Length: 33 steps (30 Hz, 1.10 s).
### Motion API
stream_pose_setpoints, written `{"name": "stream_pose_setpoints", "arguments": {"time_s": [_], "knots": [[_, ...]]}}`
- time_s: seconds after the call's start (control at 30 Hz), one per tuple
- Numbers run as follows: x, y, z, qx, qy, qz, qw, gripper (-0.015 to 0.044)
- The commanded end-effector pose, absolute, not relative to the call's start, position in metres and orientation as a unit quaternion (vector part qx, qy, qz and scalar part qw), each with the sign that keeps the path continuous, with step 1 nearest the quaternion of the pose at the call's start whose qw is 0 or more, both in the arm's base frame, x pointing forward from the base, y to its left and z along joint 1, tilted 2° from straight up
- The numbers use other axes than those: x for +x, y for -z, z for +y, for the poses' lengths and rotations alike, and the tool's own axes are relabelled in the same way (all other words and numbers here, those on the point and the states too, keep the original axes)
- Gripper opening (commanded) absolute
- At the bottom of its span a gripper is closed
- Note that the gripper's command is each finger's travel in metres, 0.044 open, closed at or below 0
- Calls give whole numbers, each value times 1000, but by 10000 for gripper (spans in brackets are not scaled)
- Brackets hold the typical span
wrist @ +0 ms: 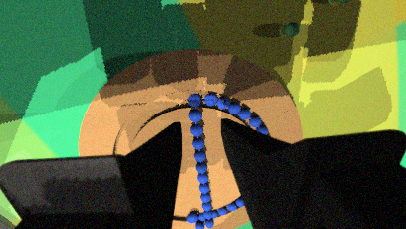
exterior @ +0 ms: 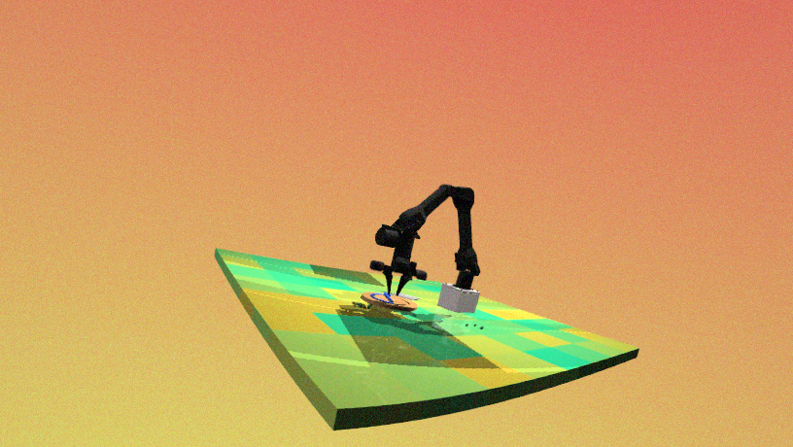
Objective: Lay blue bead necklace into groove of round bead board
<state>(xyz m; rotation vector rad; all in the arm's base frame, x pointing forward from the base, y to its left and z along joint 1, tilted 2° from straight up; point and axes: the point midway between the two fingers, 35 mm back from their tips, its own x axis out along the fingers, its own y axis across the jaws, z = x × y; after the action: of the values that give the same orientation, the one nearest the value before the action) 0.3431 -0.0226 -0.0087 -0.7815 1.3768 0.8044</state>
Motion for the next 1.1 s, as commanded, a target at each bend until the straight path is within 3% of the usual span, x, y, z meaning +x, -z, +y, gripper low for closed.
{"name": "stream_pose_setpoints", "arguments": {"time_s": [0.0, 0.5, 0.67, 1.07], "knots": [[342, 17, -22, -339, -352, 604, 630, 120], [341, 35, -21, -337, -351, 606, 630, 120], [341, 32, -22, -338, -352, 605, 629, 0], [341, 32, -22, -338, -352, 605, 629, 0]]}}
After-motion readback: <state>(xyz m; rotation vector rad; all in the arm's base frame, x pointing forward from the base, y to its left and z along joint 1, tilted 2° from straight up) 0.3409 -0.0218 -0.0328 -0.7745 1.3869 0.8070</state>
